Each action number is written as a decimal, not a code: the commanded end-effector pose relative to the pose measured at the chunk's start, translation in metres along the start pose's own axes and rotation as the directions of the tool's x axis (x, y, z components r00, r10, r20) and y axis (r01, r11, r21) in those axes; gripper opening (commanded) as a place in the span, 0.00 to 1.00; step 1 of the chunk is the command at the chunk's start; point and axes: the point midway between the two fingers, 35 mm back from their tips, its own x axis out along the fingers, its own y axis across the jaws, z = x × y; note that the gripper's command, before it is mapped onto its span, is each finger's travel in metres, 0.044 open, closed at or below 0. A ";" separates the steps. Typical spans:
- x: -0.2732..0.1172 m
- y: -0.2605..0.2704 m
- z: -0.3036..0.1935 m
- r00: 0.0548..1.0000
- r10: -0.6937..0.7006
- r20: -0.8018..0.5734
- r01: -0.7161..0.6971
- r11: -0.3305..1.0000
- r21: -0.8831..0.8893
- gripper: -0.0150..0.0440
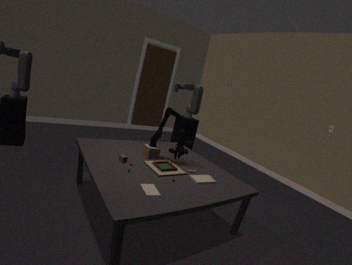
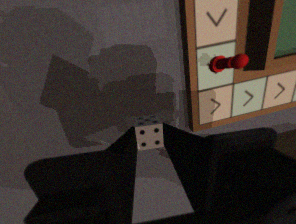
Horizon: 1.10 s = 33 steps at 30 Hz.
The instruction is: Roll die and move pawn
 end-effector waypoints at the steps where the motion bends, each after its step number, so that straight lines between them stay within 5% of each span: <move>1: -0.025 0.007 0.001 1.000 0.012 0.005 -0.012 1.000 0.003 0.25; 13: -0.102 0.003 -0.008 1.000 0.012 0.004 -0.012 1.000 0.003 0.25; 33: -0.091 -0.034 0.050 1.000 0.009 0.015 -0.009 1.000 -0.013 0.25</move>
